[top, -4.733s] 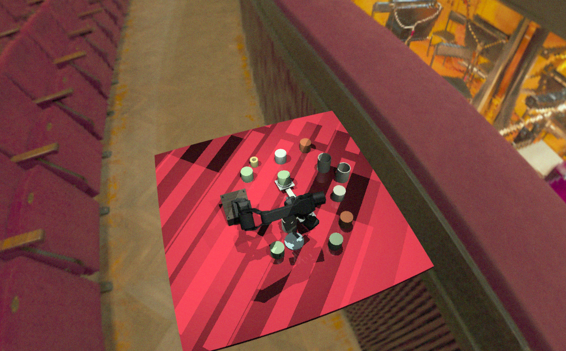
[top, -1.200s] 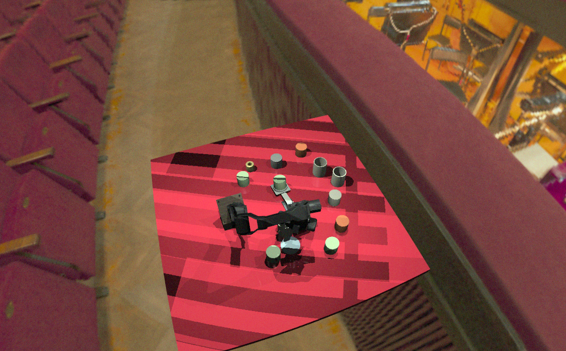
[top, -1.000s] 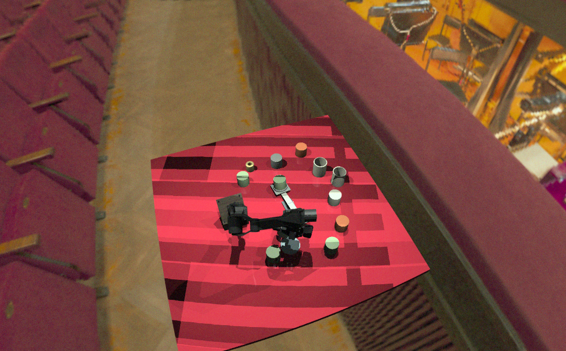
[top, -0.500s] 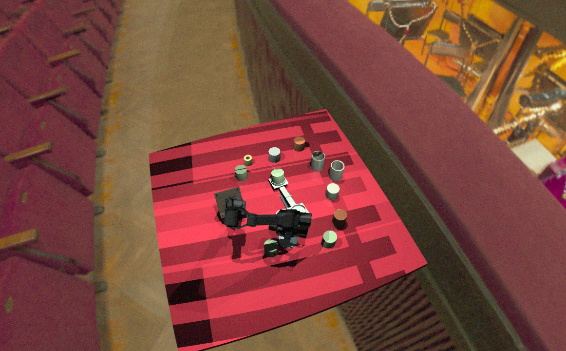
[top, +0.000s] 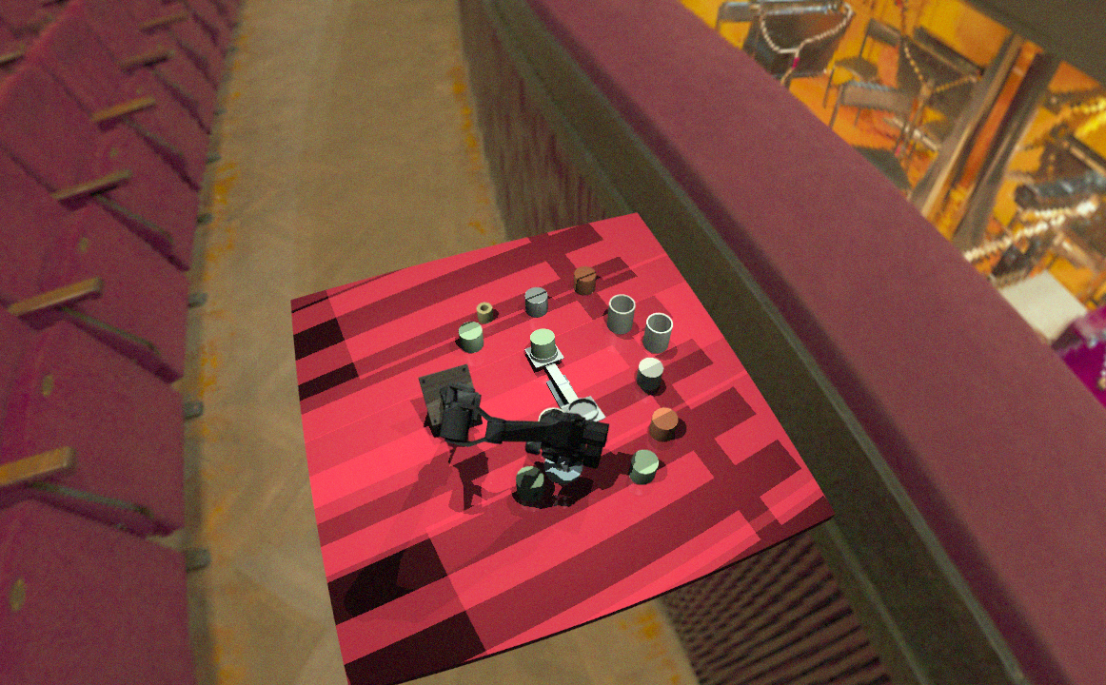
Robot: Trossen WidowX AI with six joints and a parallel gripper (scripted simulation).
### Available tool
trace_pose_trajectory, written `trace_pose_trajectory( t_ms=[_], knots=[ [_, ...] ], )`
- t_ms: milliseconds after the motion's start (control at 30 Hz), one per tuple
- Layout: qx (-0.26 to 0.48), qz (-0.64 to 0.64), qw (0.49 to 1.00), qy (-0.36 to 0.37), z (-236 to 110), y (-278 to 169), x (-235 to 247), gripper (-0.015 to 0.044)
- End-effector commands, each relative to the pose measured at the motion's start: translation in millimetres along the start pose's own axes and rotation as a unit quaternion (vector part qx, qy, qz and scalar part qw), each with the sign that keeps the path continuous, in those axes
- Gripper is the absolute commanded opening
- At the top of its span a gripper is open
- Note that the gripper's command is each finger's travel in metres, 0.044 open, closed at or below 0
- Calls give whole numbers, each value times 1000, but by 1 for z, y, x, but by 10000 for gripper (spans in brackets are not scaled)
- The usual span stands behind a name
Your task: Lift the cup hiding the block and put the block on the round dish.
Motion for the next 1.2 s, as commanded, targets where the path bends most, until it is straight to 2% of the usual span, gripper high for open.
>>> trace_pose_trajectory(
  t_ms=[0,467,533,667,800,933,1167],
  knots=[
    [0,0,1000,0,0,0,0,26],
    [0,0,1000,0,0,0,0,394],
    [-1,0,1000,1,-9,1,-1,440],
    [-3,-2,1000,1,-55,0,0,440],
    [-3,-2,1000,0,-59,0,0,440],
    [-5,-3,1000,-3,-92,-1,1,440],
    [-5,-3,1000,-3,-94,-1,1,440]
  ],
)
Point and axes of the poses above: the point midway between the two fingers, 35 mm back from their tips, its own z axis out along the fingers, its own x axis across the jaws, y = z × x, the point moved 6 cm from there along -z, back along the fingers
